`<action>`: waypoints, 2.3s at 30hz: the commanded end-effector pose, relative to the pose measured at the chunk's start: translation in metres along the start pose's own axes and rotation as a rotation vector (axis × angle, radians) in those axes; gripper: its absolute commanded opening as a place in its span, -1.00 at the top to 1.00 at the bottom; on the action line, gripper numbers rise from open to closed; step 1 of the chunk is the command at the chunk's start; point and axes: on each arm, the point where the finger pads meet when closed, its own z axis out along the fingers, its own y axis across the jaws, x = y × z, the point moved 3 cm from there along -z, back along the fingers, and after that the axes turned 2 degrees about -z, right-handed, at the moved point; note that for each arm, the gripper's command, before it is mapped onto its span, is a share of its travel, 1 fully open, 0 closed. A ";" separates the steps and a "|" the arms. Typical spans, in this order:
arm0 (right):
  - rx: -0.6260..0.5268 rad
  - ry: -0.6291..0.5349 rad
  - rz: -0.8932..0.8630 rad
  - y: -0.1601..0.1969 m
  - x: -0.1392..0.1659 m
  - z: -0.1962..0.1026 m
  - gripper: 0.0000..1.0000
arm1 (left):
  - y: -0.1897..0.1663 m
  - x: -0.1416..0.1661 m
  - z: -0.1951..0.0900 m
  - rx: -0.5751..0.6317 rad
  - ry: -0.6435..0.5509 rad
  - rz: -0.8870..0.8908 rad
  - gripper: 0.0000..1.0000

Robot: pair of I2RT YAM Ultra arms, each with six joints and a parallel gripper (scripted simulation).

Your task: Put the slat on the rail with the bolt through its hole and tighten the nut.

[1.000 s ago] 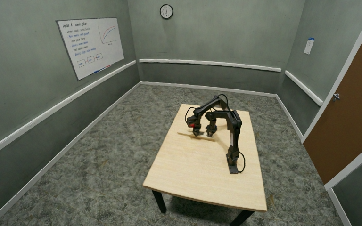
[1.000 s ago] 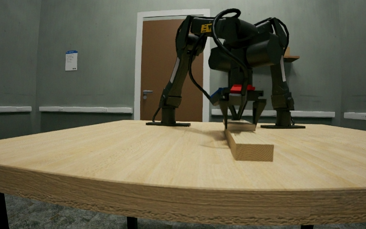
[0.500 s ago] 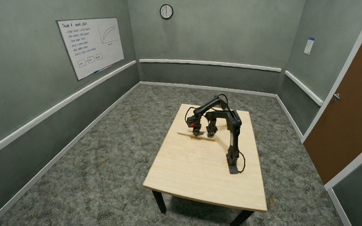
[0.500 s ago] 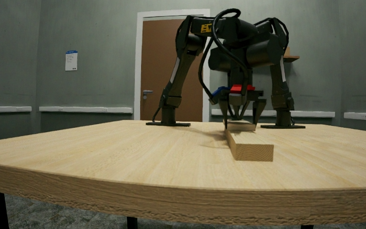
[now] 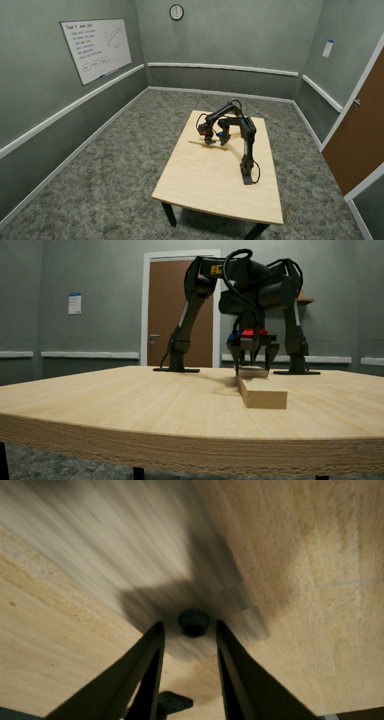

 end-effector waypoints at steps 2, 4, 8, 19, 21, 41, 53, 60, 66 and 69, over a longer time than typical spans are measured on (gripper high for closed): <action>-0.008 -0.013 -0.001 0.001 -0.002 -0.005 -0.45 | -0.003 -0.008 -0.013 0.012 -0.022 -0.325 0.32; -0.008 -0.013 -0.001 0.001 -0.002 -0.005 -0.45 | -0.003 -0.008 -0.014 0.014 -0.019 -0.417 0.32; -0.008 -0.013 -0.001 0.001 -0.002 -0.005 -0.45 | -0.003 -0.008 -0.014 0.017 -0.015 -0.554 0.32; -0.008 -0.013 -0.001 0.001 -0.002 -0.005 -0.45 | -0.003 -0.008 -0.015 0.028 -0.022 -0.997 0.32; -0.008 -0.013 -0.001 0.001 -0.002 -0.005 -0.45 | -0.003 -0.008 -0.015 0.028 -0.022 -0.997 0.32; -0.008 -0.013 -0.001 0.001 -0.002 -0.005 -0.45 | -0.003 -0.008 -0.015 0.028 -0.022 -0.997 0.32; -0.008 -0.013 -0.001 0.001 -0.002 -0.005 -0.45 | -0.004 0.003 -0.003 0.023 0.027 -0.985 0.52; -0.008 -0.013 -0.001 0.001 -0.002 -0.005 -0.45 | -0.004 0.003 -0.003 0.023 0.027 -0.985 0.66; -0.008 -0.013 -0.001 0.001 -0.002 -0.005 -0.45 | -0.004 0.003 -0.003 0.023 0.027 -0.985 0.78; -0.008 -0.013 -0.001 0.001 -0.002 -0.005 -0.45 | -0.004 0.003 -0.003 0.023 0.027 -0.985 0.78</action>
